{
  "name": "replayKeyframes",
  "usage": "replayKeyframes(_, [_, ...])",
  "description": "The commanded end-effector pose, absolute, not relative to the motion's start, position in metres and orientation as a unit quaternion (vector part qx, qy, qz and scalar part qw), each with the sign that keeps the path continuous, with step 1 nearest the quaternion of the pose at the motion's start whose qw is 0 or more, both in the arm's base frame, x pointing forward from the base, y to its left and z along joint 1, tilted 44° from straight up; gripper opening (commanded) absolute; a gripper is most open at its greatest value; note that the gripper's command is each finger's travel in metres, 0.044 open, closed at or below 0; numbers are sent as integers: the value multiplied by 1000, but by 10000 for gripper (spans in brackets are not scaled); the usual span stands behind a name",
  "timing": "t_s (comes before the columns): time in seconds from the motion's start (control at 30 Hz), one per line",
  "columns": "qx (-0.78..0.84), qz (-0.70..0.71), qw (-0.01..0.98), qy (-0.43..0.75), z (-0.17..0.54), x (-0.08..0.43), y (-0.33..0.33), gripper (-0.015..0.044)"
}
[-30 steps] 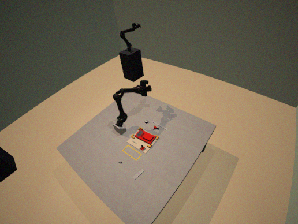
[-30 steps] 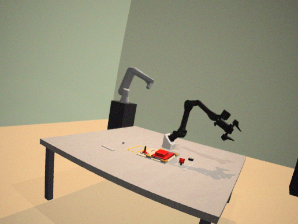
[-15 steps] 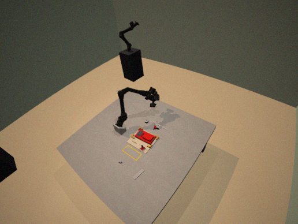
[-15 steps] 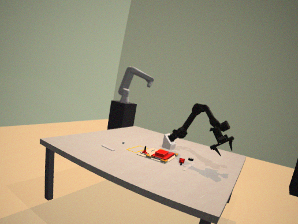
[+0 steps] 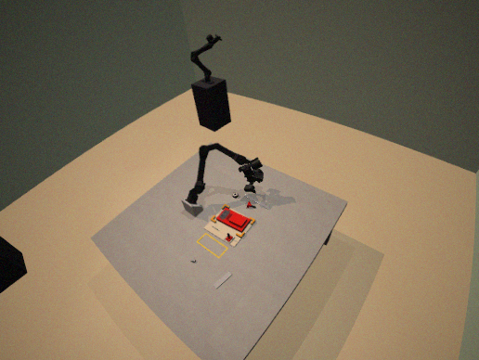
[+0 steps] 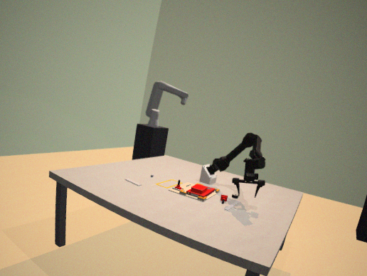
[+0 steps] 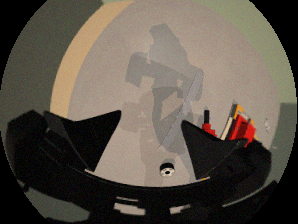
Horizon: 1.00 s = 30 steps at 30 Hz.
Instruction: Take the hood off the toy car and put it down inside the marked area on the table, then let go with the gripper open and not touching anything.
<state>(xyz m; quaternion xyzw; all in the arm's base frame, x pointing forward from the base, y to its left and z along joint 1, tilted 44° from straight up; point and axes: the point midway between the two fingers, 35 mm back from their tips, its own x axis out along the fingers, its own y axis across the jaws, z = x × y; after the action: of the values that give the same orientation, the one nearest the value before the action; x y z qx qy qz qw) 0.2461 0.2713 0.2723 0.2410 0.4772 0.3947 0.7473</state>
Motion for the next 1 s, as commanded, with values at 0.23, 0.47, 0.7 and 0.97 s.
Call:
replayKeyframes(0.23, [166,316,739,571,179,315,169,440])
replayKeyframes(0.47, [178,311,692,627,131,327,87,440])
replayKeyframes(0.7, [204,321,668,640,115,327,50,440])
replayKeyframes(0.97, [204,321,668,640,114,327,51,440])
